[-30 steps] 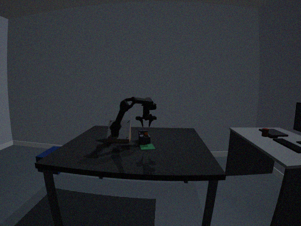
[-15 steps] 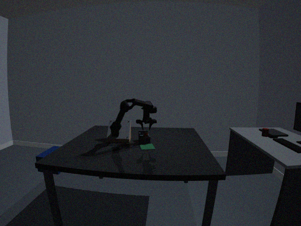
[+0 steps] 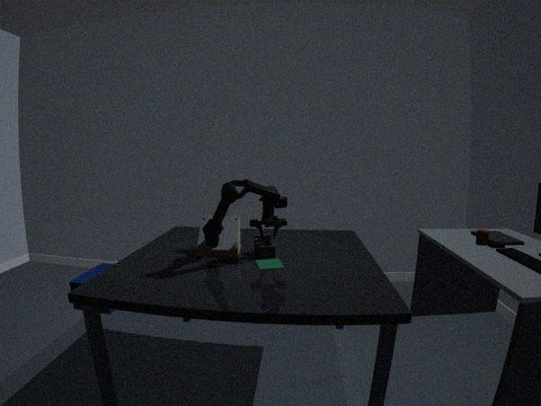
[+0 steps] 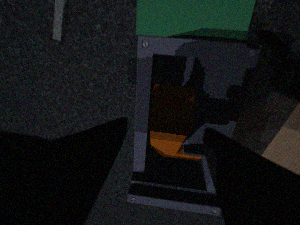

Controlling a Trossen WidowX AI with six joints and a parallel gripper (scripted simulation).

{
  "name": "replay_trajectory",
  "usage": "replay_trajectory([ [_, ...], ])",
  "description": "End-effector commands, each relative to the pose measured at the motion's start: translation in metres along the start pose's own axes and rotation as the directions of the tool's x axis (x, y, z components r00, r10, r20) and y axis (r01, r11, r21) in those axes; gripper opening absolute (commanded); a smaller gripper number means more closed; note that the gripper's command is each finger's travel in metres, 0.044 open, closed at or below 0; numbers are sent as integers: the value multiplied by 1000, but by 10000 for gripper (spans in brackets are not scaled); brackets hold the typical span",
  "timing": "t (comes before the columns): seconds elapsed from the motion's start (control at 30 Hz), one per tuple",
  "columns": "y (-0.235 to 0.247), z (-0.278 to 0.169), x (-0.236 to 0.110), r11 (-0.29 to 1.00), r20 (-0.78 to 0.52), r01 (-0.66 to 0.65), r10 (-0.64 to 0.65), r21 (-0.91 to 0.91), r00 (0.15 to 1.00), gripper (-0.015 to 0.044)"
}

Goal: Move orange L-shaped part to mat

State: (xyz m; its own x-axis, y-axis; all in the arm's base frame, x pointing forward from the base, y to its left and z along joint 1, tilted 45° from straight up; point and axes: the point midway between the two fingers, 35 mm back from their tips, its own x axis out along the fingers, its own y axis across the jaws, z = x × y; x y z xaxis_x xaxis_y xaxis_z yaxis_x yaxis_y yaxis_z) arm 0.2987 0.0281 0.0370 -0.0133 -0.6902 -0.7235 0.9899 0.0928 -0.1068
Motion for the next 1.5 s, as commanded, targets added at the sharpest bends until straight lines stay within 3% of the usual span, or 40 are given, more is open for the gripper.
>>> replay_trajectory([
  [0.0,-1,0,7,1000,7,3,-2,-8,1000,280],
  [0.4,-2,1,24,1000,9,3,-3,-7,1000,280],
  [0.53,-1,1,20,1000,2,1,-1,0,1000,175],
  [0.9,-1,1,20,1000,2,1,-1,0,1000,102],
  [1.03,-1,1,20,1000,2,1,-1,0,1000,0],
  [1.47,-1,1,9,1000,5,2,-2,-4,1000,0],
])
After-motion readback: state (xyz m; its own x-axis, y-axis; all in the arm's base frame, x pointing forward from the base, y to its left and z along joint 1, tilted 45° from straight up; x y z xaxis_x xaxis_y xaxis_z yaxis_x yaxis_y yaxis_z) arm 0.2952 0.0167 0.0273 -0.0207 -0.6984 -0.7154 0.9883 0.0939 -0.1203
